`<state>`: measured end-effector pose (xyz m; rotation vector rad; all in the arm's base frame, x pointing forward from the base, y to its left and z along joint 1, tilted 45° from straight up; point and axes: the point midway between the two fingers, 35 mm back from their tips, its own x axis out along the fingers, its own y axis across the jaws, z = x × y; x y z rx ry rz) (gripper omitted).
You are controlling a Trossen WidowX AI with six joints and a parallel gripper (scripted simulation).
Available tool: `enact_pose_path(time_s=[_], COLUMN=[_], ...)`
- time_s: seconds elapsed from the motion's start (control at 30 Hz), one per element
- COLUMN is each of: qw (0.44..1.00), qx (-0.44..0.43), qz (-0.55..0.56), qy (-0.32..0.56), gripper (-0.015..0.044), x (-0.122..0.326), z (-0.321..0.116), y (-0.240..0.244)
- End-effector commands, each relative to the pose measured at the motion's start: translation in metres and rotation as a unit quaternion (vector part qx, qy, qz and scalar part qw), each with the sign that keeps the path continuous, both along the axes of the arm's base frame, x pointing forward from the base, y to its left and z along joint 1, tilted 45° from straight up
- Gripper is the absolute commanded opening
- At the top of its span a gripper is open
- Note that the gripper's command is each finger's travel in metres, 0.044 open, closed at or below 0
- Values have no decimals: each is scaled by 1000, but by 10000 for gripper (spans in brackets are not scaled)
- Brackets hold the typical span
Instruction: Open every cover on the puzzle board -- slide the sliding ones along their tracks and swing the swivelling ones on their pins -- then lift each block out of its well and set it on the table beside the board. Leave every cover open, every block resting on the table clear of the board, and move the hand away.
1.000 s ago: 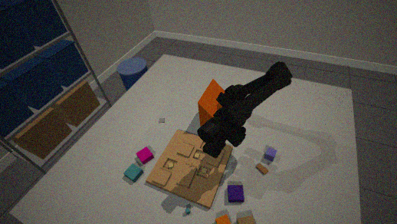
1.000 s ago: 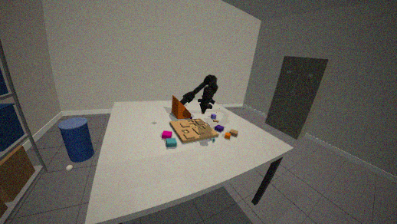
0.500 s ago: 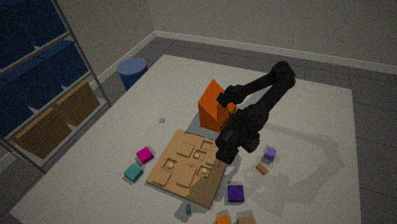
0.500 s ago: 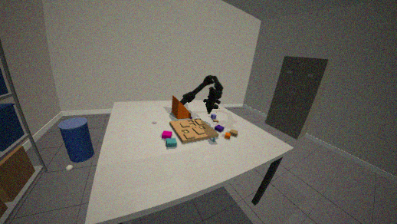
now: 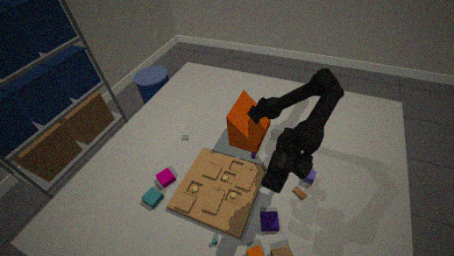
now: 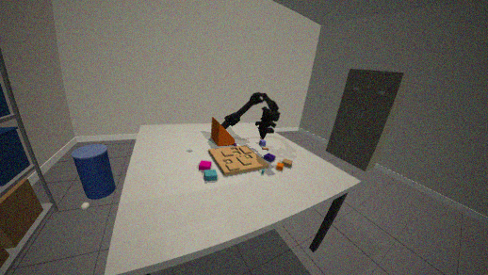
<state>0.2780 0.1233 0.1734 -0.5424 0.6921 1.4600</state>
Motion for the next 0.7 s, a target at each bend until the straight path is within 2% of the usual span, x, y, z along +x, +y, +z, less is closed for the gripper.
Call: enact_pose_path(time_s=[0.0, 0.67], qw=[1000, 1000], qx=[2, 0], qz=[-1, -1], qy=[1, 1], gripper=[80, 80], x=[1, 4], z=[-1, -24], y=[4, 26])
